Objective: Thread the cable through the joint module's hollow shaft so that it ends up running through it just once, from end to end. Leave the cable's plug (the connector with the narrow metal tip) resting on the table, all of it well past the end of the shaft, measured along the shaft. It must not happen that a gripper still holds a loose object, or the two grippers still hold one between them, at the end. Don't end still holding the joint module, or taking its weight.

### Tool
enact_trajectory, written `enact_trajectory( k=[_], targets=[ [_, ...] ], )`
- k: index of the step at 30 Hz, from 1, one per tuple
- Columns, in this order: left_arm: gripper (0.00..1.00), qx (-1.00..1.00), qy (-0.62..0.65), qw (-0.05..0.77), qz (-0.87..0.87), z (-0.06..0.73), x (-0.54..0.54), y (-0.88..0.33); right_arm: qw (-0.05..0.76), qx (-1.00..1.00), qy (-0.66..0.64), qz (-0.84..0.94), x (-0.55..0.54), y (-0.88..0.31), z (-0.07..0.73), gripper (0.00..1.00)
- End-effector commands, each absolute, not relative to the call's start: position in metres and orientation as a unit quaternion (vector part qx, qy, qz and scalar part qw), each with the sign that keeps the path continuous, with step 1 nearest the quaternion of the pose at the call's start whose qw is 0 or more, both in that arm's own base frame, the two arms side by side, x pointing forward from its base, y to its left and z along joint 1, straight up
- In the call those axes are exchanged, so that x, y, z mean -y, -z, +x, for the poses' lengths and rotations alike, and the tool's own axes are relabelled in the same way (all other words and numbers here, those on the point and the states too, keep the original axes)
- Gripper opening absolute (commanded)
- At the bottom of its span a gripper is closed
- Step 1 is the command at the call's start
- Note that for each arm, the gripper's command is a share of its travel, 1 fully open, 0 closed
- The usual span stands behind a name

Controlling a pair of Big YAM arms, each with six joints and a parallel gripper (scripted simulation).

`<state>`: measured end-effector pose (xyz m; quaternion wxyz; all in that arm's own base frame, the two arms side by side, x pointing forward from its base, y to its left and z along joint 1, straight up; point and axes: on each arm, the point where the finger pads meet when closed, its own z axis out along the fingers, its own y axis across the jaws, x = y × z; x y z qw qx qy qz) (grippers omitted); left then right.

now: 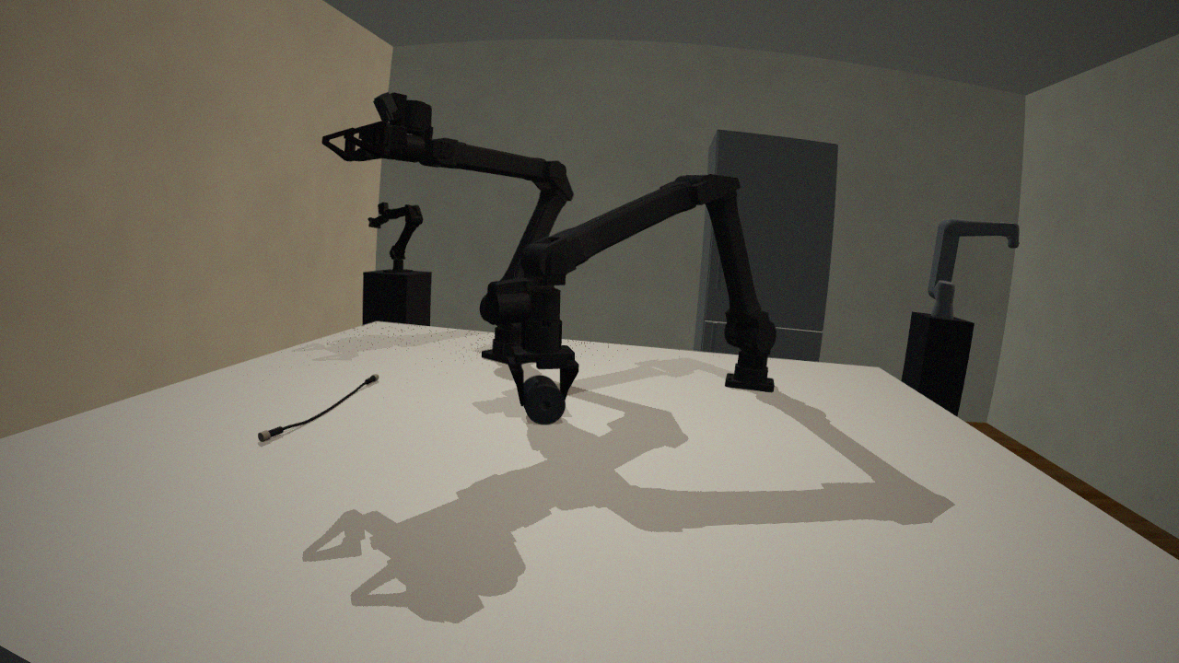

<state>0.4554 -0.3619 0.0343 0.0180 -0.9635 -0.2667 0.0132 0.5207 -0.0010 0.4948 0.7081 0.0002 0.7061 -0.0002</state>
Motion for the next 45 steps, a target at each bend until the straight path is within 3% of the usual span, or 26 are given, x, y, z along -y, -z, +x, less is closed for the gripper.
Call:
enact_trajectory(
  k=[1,45],
  targets=[
    [0.70,0.270,0.026,-0.038,-0.962,0.4799,0.3845,-0.1073,0.719,-0.696,0.002,-0.003,-0.0014,-0.5092,0.5182,0.96],
    [0.70,0.296,0.022,-0.035,-0.954,0.4788,0.3834,-0.1033,0.719,-0.696,0.001,-0.003,-0.0014,-0.5092,0.5182,0.96]
  ],
)
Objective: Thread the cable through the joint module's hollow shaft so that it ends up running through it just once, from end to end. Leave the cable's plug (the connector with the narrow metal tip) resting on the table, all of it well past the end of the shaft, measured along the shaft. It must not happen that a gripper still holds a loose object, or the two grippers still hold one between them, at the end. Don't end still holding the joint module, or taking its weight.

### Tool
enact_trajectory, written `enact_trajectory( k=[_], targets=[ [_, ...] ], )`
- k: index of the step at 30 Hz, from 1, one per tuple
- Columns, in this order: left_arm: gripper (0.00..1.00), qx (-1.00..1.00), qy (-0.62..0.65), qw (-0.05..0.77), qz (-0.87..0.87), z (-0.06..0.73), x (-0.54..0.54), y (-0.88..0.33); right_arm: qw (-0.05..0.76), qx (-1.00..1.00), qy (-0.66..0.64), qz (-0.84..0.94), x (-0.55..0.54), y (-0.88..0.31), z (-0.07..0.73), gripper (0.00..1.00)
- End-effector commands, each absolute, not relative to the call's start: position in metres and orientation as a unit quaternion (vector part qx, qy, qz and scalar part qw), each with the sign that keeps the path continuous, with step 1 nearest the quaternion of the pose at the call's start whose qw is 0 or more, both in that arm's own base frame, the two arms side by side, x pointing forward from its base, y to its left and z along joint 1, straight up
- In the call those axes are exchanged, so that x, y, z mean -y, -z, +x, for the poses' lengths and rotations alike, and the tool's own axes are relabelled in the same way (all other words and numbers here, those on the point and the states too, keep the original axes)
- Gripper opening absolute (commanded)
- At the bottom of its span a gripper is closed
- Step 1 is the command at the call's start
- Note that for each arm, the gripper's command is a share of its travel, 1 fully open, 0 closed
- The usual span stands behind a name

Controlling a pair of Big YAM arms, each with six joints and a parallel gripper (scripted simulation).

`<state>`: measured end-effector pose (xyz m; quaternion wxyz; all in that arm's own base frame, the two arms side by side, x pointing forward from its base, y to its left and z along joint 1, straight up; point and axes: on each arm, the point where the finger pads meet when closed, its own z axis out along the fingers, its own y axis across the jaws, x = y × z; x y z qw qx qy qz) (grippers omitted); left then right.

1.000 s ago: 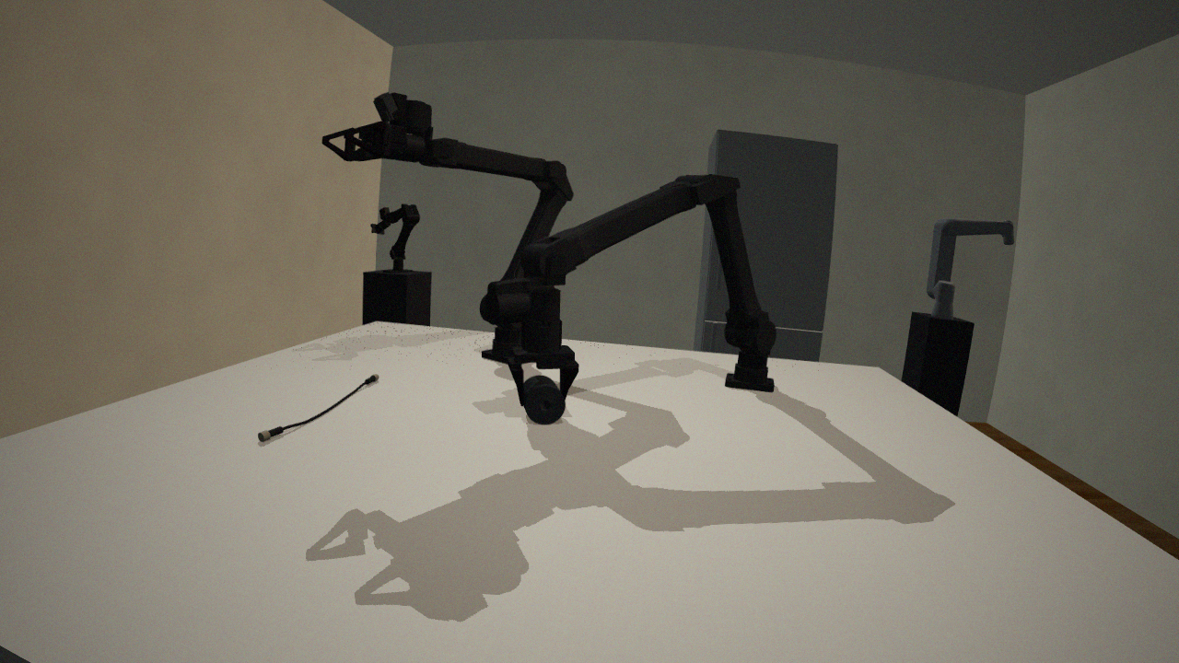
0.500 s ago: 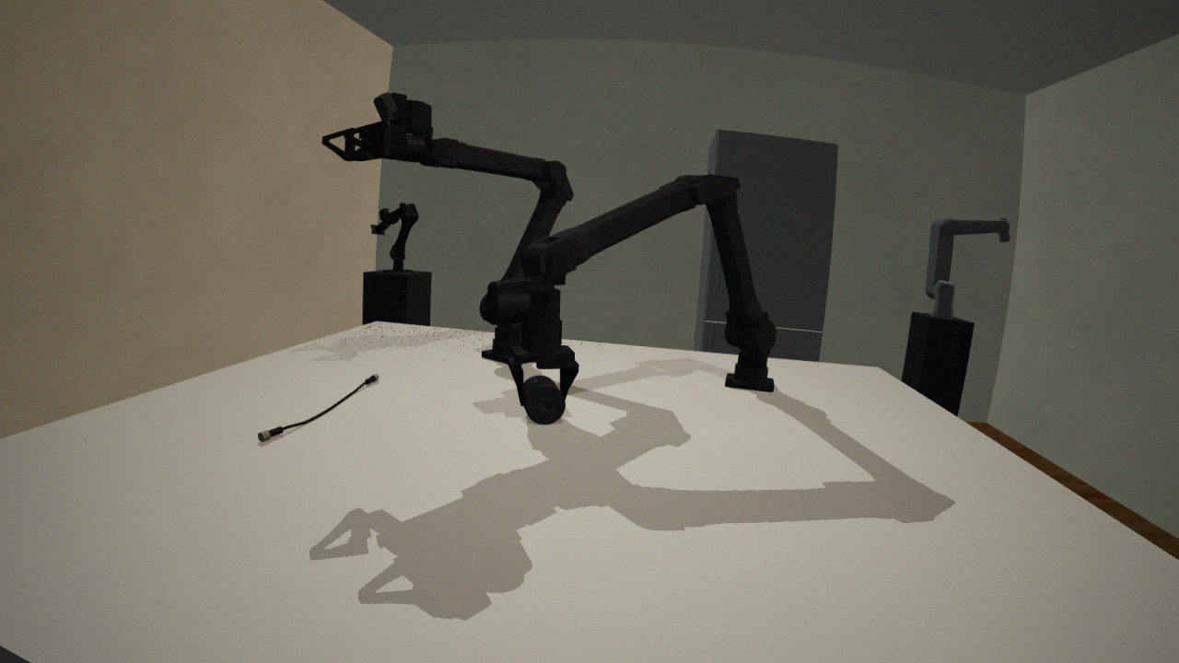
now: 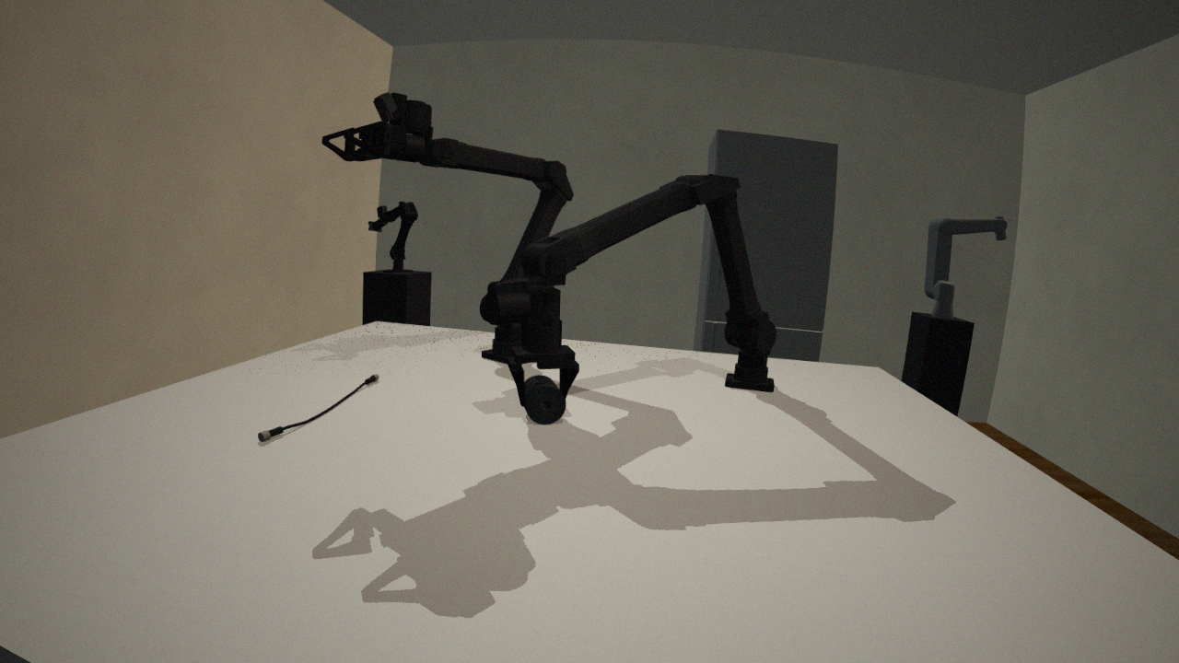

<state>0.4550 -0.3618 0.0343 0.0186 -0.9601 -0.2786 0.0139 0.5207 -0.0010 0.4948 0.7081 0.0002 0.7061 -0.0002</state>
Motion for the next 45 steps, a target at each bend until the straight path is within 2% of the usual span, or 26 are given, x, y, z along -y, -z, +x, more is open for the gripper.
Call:
enact_trajectory(
  k=[1,45],
  targets=[
    [0.70,0.301,0.022,-0.036,-0.953,0.4793,0.3832,-0.1036,0.719,-0.696,0.001,-0.003,-0.0014,-0.5092,0.5182,0.96],
    [0.70,0.451,0.023,-0.051,-0.891,0.4862,0.3795,-0.1094,0.719,-0.696,0.001,-0.003,-0.0014,-0.5092,0.5182,0.96]
  ],
)
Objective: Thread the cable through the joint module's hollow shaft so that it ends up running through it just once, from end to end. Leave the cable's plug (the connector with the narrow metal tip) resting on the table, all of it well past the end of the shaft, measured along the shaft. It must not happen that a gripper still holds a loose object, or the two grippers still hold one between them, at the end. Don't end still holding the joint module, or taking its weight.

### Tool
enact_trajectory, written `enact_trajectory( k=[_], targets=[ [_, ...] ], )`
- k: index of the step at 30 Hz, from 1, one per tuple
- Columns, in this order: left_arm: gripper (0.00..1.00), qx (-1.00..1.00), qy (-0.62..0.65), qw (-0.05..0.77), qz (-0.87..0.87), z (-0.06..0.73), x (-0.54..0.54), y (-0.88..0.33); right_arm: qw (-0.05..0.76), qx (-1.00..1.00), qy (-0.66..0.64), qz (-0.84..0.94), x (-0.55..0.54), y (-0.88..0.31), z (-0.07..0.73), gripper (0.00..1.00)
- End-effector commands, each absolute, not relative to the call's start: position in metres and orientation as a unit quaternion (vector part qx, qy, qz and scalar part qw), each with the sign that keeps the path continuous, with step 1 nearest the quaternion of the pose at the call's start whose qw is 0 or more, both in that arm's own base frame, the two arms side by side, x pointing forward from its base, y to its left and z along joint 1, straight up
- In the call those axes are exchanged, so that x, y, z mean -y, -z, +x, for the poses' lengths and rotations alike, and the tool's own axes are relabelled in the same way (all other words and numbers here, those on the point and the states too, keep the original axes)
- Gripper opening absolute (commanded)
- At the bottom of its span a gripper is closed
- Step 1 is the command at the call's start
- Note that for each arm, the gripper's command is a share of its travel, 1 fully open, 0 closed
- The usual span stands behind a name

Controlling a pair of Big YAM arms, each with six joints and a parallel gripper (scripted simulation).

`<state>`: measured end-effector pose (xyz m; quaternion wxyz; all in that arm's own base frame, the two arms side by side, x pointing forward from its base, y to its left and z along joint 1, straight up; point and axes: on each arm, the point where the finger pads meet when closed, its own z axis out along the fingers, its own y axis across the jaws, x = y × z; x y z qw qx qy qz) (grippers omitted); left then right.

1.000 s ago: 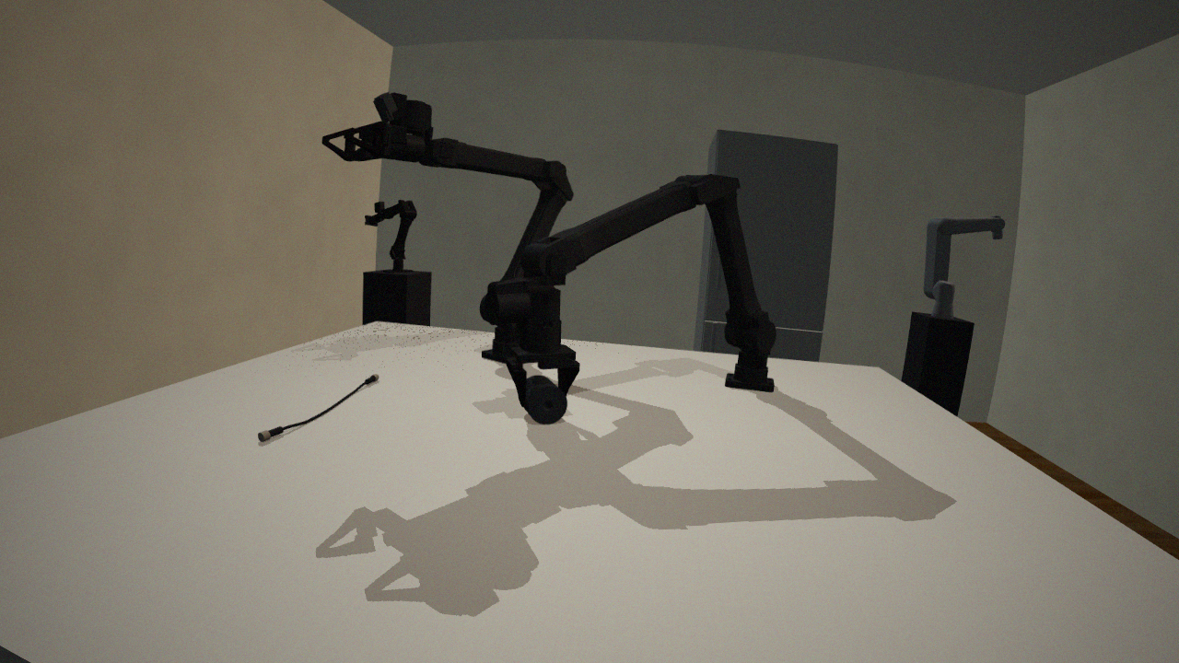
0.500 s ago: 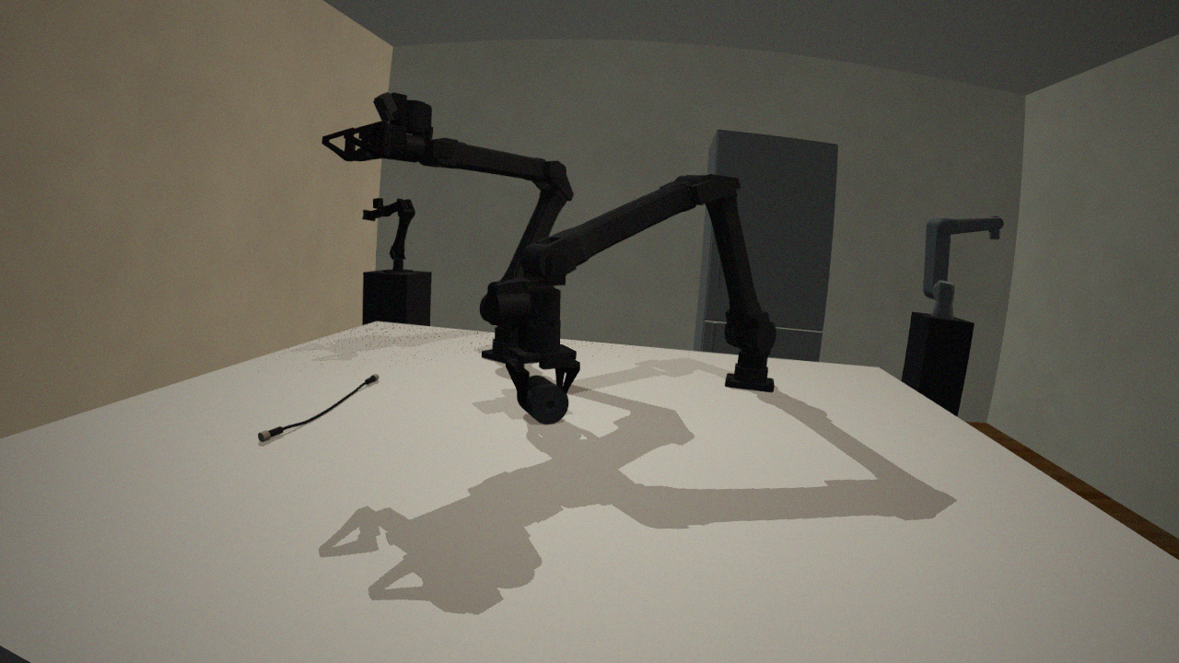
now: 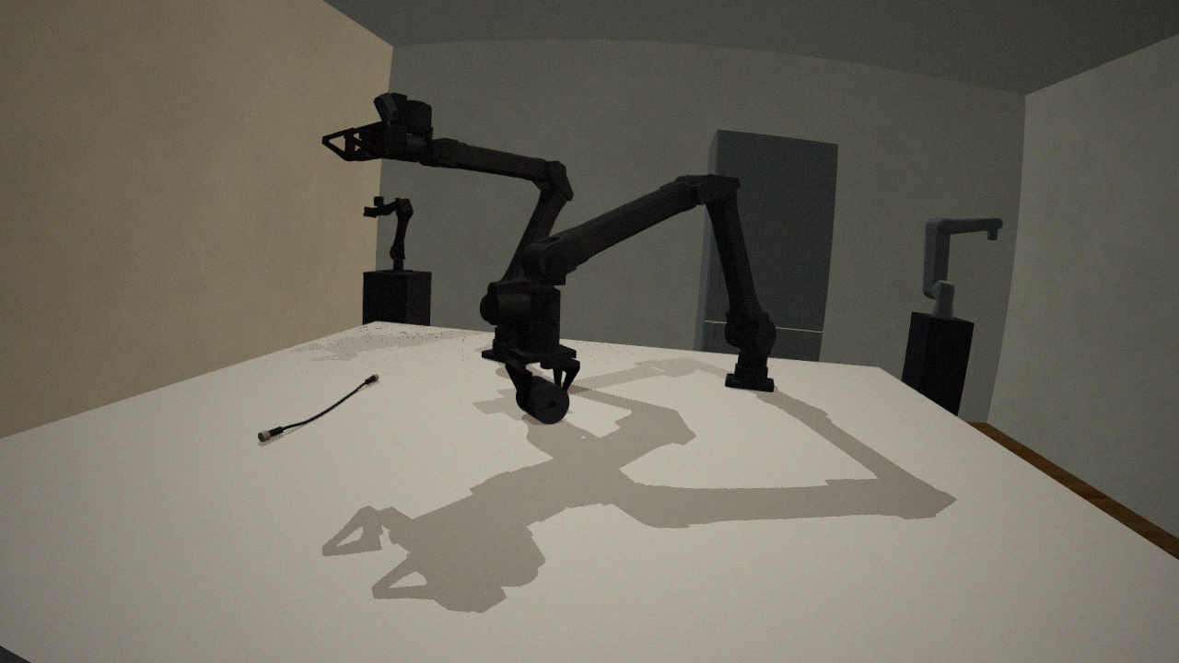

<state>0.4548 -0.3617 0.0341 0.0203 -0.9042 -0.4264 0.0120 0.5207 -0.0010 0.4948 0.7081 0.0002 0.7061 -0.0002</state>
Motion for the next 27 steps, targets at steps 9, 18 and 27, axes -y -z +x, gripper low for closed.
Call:
enact_trajectory(
  k=[9,18,27],
  targets=[
    [0.70,0.479,0.024,-0.053,-0.876,0.4866,0.3798,-0.1102,0.719,-0.696,0.001,-0.003,-0.0014,-0.5092,0.5182,0.96],
    [0.70,0.505,0.024,-0.056,-0.861,0.4867,0.3812,-0.1125,0.719,-0.696,0.001,-0.003,-0.0014,-0.5092,0.5182,0.96],
    [0.70,0.530,0.023,-0.059,-0.846,0.4859,0.3833,-0.1138,0.719,-0.696,0.001,-0.003,-0.0014,-0.5092,0.5182,0.96]
  ],
)
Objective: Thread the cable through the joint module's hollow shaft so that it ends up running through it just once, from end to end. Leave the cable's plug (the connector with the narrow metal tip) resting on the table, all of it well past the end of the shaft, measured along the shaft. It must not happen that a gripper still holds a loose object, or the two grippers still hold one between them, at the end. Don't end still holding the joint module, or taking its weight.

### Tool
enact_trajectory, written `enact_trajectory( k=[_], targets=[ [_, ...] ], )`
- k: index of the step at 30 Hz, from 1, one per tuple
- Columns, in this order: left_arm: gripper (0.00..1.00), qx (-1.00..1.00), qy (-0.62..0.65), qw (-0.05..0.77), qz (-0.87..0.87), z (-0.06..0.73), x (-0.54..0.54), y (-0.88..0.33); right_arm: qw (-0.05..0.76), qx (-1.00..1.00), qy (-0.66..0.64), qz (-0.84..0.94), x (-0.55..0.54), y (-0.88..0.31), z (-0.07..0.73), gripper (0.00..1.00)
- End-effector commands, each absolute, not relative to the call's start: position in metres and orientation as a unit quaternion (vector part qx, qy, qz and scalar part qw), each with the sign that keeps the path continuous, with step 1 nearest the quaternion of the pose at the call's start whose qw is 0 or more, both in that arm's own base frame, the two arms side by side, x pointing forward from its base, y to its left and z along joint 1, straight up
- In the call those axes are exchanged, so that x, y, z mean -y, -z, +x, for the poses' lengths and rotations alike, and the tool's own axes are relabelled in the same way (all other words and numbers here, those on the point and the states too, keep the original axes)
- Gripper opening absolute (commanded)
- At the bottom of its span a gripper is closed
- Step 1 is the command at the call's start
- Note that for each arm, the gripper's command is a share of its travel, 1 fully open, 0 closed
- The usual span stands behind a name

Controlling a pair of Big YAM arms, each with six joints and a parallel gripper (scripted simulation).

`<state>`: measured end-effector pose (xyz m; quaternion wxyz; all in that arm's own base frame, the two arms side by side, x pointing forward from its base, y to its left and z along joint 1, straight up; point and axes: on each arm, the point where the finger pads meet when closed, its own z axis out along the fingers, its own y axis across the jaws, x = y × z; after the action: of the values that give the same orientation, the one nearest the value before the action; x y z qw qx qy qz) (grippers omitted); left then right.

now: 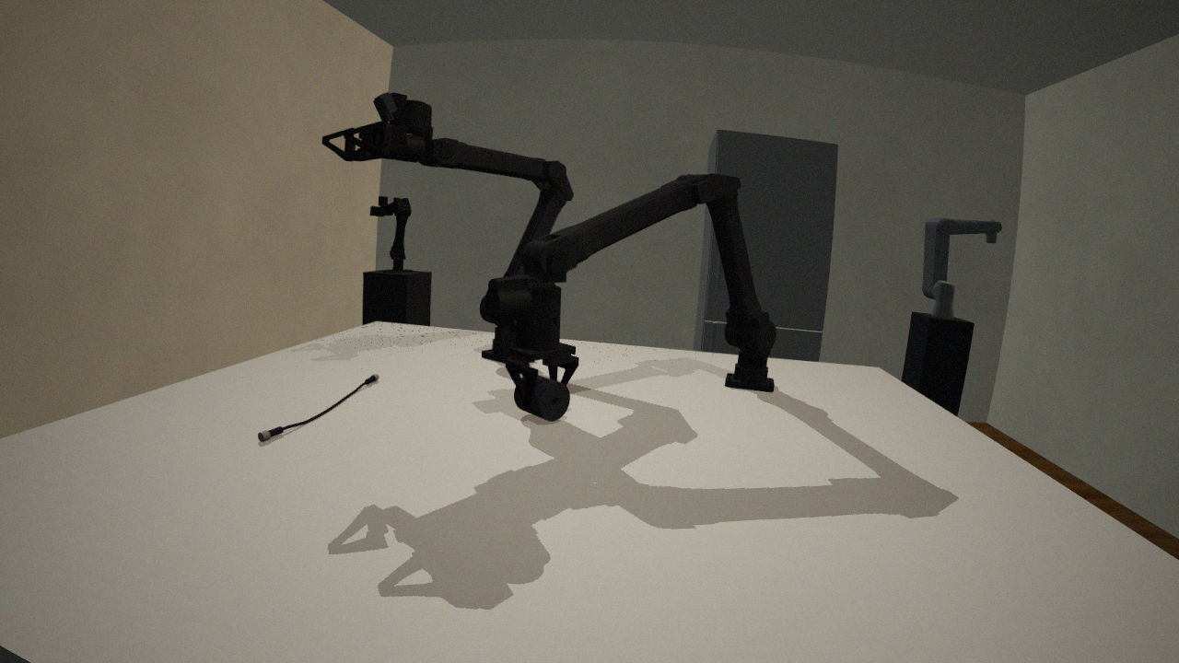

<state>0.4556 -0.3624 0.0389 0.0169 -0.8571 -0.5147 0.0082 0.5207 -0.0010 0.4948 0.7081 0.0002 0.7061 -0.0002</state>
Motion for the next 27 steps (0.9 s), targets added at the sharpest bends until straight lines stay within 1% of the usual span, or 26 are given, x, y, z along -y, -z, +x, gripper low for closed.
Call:
enact_trajectory(
  k=[1,27],
  targets=[
    [0.70,0.533,0.023,-0.059,-0.844,0.4854,0.3839,-0.1144,0.719,-0.696,0.001,-0.003,-0.0014,-0.5092,0.5182,0.96],
    [0.70,0.537,0.023,-0.060,-0.841,0.4831,0.3875,-0.1153,0.719,-0.696,0.001,-0.003,-0.0014,-0.5092,0.5182,0.96]
  ],
)
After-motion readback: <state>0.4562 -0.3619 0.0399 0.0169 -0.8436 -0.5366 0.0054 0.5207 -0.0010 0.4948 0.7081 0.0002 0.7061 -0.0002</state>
